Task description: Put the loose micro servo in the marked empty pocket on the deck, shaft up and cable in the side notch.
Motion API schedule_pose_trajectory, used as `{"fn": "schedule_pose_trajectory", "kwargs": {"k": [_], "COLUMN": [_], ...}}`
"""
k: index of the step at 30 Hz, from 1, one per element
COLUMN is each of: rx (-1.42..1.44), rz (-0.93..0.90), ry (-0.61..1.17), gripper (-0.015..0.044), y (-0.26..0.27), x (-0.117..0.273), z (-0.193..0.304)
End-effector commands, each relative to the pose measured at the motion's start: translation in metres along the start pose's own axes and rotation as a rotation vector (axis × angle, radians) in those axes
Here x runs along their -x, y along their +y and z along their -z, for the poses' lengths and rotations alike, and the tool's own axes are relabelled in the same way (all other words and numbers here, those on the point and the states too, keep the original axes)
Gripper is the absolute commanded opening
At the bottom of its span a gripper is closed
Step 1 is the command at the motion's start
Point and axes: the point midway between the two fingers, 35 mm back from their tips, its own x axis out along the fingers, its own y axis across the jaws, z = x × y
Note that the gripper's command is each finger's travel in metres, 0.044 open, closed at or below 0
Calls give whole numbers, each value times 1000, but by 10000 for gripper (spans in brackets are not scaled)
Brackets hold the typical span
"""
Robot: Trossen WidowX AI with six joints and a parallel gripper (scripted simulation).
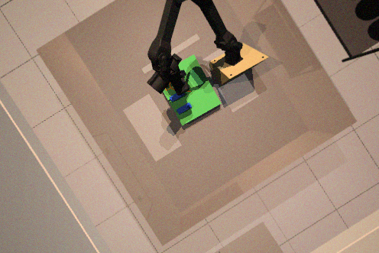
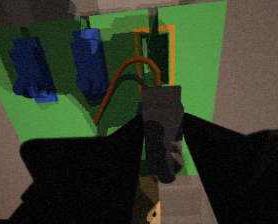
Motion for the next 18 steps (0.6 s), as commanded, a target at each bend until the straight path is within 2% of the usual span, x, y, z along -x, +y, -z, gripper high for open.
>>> {"fn": "schedule_pose_trajectory", "kwargs": {"k": [1, 10, 18], "rx": [6, 4, 4], "rz": [2, 2, 2], "ry": [-5, -6, -6], "gripper": [0, 0, 0], "y": [1, 1, 0], "x": [1, 1, -4], "z": [-17, -50, -53]}}
